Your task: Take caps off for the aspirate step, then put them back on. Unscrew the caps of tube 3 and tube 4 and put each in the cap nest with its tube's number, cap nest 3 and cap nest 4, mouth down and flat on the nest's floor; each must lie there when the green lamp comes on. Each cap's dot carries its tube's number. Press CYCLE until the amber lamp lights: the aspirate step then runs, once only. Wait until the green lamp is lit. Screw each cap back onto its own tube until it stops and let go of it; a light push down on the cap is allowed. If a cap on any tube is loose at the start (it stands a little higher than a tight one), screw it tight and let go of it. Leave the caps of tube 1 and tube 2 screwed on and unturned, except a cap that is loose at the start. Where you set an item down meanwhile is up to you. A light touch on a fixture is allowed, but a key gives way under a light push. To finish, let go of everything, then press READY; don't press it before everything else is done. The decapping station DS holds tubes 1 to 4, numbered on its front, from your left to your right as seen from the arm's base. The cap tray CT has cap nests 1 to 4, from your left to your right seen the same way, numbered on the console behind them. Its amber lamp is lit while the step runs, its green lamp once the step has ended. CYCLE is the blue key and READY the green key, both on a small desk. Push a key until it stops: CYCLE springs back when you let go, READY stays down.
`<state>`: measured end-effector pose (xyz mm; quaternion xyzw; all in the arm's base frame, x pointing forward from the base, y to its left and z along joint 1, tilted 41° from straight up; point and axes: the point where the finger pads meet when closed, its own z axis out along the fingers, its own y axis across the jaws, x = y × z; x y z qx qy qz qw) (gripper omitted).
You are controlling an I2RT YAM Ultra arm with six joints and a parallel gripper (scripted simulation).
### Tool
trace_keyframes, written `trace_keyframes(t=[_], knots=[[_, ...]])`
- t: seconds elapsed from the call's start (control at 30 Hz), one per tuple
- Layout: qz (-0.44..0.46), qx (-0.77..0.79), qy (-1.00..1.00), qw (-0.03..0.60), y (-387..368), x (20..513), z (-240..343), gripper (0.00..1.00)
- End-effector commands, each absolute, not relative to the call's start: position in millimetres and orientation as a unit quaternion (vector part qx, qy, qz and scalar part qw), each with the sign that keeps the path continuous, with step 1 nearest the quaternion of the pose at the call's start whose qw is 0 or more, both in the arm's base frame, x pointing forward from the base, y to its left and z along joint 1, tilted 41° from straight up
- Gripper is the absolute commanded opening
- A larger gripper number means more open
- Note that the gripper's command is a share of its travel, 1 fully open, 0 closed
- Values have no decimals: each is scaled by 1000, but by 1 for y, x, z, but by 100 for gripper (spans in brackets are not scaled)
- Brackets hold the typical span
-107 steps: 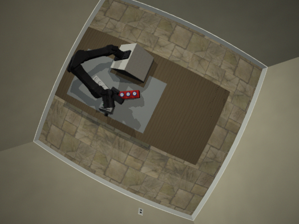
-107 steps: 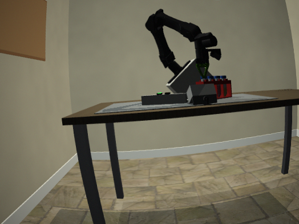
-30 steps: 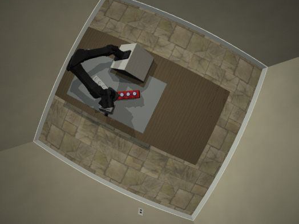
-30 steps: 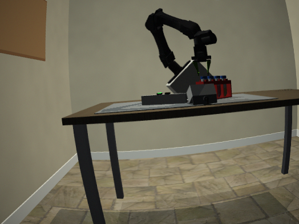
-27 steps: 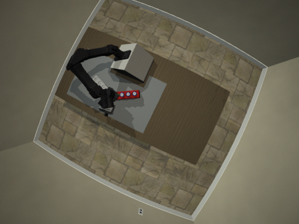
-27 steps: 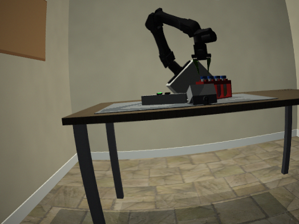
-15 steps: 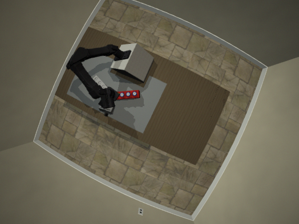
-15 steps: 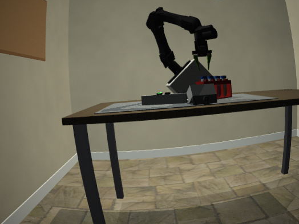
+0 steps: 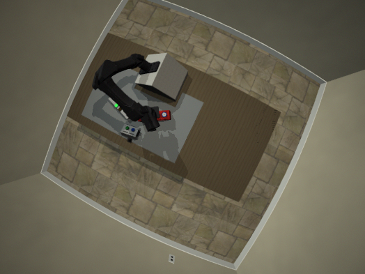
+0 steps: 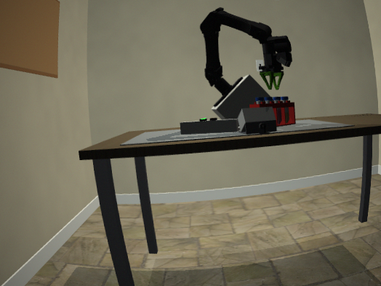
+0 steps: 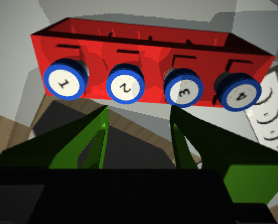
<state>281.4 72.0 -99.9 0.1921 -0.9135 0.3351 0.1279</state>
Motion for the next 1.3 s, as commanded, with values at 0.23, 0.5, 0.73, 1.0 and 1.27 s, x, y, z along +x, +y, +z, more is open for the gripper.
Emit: trace_keyframes(t=[0.23, 0.5, 0.73, 1.0, 1.27], knots=[[278, 463, -814, 213, 119, 265, -131, 49], [278, 463, -814, 213, 124, 263, -135, 49], [278, 463, -814, 213, 114, 262, -146, 49], [278, 463, -814, 214, 101, 260, -162, 49], [278, 463, -814, 214, 101, 260, -162, 49]])
